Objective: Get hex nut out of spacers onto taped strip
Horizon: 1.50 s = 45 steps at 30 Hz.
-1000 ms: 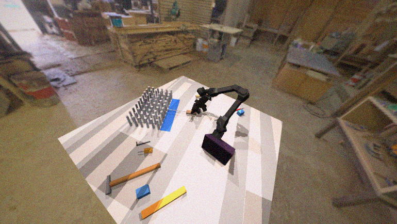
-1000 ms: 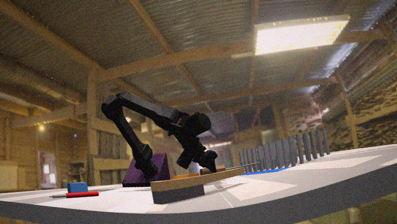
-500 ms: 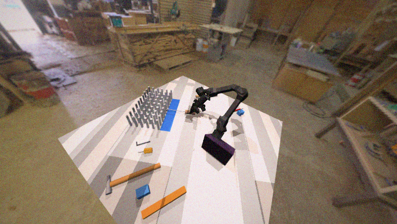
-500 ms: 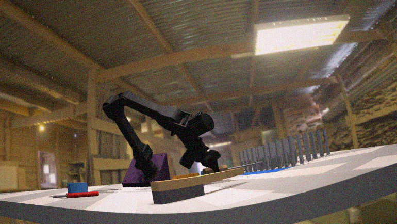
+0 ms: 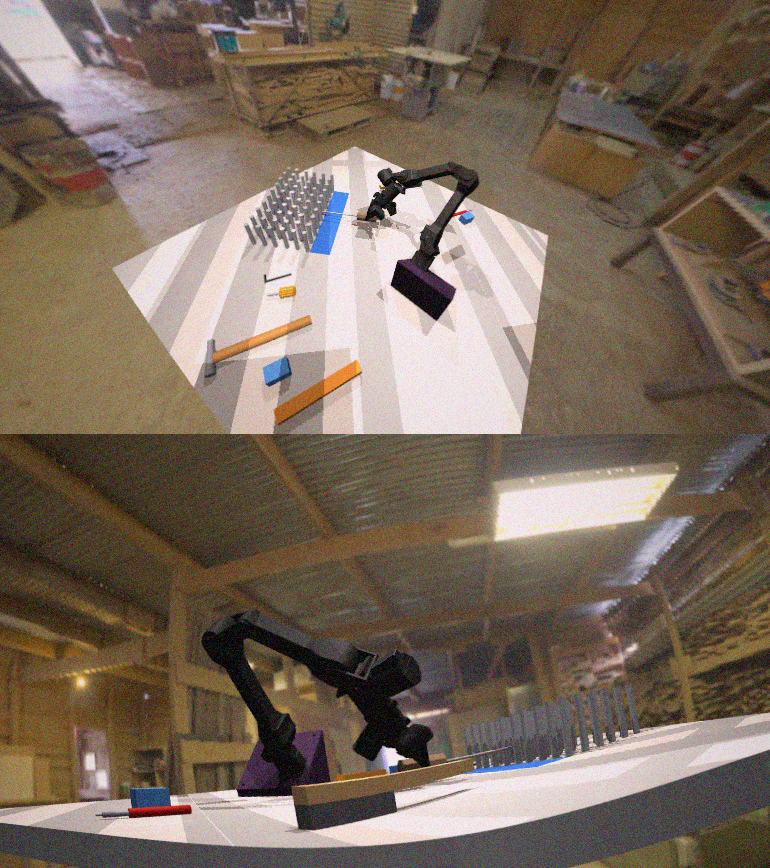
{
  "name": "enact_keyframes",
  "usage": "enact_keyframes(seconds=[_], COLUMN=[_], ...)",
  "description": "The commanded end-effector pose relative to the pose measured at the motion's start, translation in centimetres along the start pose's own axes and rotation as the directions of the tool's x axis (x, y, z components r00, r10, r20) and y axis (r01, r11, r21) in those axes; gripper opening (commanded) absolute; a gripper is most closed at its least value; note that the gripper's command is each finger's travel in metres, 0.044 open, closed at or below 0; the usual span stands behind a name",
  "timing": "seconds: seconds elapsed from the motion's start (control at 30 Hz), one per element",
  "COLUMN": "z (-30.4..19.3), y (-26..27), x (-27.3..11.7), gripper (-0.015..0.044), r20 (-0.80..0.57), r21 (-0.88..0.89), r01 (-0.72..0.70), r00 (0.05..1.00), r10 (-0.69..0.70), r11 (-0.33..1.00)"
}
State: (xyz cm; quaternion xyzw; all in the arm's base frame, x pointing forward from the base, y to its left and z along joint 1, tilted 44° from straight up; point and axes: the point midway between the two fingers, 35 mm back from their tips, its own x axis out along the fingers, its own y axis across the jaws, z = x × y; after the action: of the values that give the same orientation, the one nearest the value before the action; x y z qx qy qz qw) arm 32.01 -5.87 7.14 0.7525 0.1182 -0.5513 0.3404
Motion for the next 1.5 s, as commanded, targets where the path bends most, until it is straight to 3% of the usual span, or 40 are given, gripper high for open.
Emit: enact_keyframes(seconds=[0.0, 1.47], z=[-0.4, -2.8], y=[0.1, 0.2], x=[0.2, 1.8], gripper=[0.0, 0.0], r20=[-0.003, -0.005], r21=[0.004, 0.005], r01=[-0.003, -0.005], r00=[1.0, 1.0], r10=[0.003, 0.005], r11=[1.0, 1.0])
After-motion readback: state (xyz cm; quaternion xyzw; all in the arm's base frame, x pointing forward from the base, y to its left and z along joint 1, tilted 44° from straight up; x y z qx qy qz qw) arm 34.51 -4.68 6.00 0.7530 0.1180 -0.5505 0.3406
